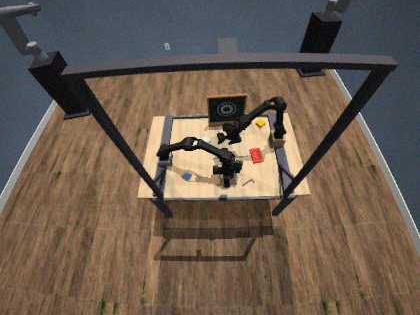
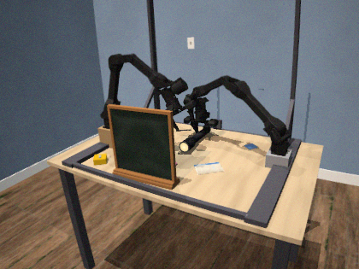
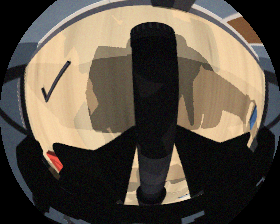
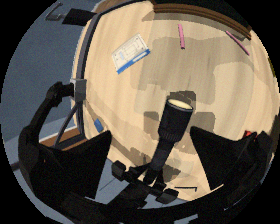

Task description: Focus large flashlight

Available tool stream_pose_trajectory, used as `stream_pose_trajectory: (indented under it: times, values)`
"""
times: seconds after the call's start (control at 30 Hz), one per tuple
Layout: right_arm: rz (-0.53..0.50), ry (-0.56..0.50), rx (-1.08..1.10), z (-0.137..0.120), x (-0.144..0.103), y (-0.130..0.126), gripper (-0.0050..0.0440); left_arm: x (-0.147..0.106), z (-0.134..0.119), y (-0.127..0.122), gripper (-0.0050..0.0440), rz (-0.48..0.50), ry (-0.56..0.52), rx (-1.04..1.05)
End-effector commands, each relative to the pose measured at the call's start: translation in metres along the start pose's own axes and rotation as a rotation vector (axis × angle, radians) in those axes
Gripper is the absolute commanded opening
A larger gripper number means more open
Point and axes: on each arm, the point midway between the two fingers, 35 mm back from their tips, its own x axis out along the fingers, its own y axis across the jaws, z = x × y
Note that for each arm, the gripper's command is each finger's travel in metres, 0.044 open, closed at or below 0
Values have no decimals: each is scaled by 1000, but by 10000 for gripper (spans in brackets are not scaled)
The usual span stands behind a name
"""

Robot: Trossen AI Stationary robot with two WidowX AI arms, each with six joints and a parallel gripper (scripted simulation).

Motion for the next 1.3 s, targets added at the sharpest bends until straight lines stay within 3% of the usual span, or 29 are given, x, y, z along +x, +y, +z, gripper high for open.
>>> stream_pose_trajectory:
  times: [0.0, 0.23, 0.57, 1.27]
  values:
    - [-91, 2, 118, -12, 20, -9, 440, -17, 2, 6, 130, 40, -14, 2]
    - [-221, -20, 267, -24, 45, -32, 440, -17, 2, 6, 130, 40, -14, 2]
    - [-189, -10, 231, -22, 40, -25, 440, -17, 2, 6, 130, 40, -14, 2]
    - [-201, -10, 234, -23, 73, -35, 440, -17, 2, 6, 130, 40, -14, 2]
